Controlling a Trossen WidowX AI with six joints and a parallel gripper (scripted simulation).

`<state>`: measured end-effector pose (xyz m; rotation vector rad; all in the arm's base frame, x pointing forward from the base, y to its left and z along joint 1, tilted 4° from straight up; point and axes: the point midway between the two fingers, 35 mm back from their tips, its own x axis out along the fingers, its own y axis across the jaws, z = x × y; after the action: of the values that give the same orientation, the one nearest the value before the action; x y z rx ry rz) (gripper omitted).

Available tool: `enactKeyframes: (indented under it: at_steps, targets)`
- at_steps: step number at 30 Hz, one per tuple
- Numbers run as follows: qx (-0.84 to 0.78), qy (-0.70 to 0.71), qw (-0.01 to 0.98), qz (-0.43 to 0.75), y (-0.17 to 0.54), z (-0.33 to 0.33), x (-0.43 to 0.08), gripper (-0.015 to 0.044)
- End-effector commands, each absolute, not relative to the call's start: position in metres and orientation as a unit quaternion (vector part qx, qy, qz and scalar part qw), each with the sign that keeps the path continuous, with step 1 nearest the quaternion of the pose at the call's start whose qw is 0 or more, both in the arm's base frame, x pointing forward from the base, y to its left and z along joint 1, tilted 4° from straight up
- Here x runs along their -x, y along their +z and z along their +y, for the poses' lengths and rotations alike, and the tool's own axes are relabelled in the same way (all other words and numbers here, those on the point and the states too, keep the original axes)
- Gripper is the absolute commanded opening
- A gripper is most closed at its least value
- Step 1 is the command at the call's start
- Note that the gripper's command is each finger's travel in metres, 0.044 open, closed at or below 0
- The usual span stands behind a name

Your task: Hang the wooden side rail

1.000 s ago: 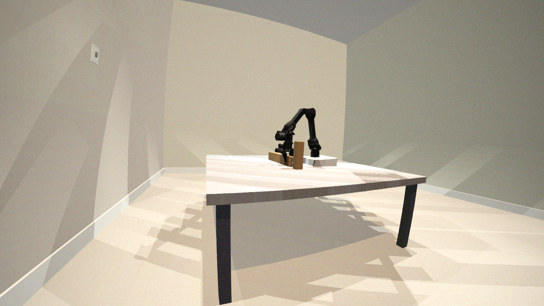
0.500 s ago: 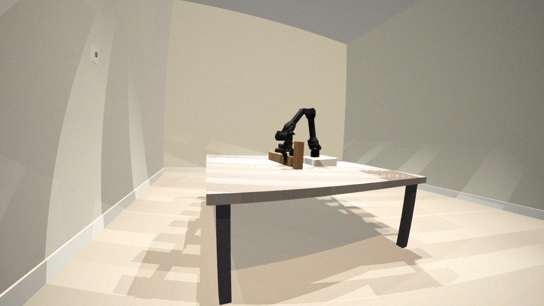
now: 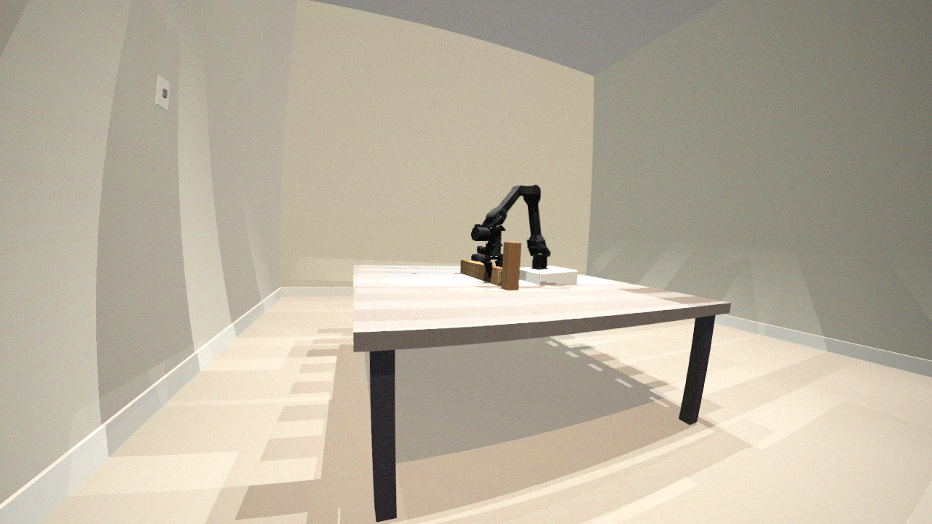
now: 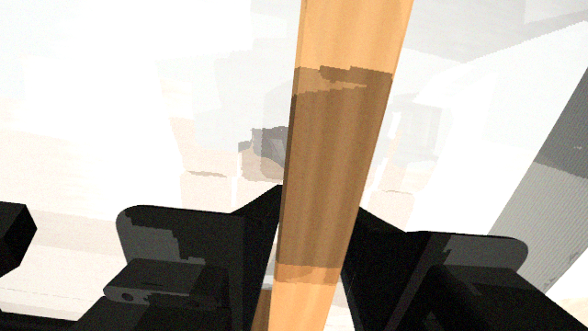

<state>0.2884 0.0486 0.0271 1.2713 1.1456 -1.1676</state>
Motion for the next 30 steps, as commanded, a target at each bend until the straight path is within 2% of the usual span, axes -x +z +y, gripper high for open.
enactKeyframes:
  at_steps: [1, 30]
  targets:
    - [-0.534, -0.483, 0.511, 0.470, 0.0322, 0.0486, -0.2905, 0.0000]
    - [-0.534, -0.483, 0.511, 0.470, 0.0370, 0.0485, -0.2901, 0.0000]
